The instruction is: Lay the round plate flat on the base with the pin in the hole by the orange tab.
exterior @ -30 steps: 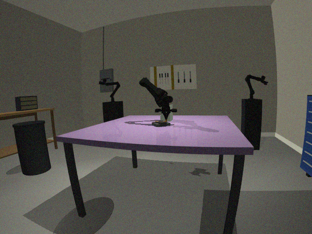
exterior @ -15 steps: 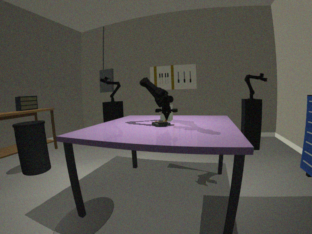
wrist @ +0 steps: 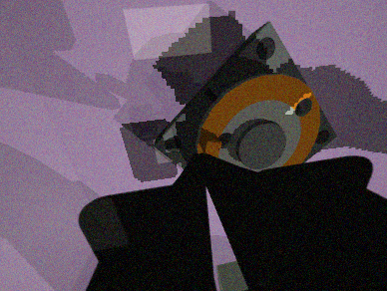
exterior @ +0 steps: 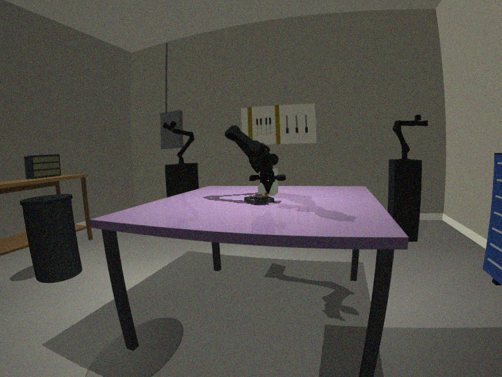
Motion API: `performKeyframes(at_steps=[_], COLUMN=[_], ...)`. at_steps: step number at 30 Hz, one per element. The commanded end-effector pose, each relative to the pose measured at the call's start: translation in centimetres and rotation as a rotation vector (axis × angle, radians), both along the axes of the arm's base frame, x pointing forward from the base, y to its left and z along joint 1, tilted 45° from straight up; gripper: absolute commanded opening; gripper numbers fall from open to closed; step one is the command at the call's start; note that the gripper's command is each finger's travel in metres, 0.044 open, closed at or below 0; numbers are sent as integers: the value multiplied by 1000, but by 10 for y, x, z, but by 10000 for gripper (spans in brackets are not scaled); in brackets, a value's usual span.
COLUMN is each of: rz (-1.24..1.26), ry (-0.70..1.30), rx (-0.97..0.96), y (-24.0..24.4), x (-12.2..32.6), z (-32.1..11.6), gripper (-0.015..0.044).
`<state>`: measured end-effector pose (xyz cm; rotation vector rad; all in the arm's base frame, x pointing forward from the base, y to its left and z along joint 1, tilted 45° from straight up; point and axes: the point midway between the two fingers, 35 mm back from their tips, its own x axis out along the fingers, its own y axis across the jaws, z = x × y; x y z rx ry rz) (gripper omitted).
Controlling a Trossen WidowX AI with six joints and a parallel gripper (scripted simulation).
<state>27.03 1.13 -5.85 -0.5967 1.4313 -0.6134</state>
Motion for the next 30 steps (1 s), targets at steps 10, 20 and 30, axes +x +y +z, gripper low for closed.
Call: performKeyframes(at_steps=[10, 20, 30], rz=[5, 5, 6], ry=[-3, -3, -3], rx=[-4, -4, -2], y=[-1, -4, 17], x=[20, 27, 24], z=[4, 7, 29], gripper=[0, 0, 0])
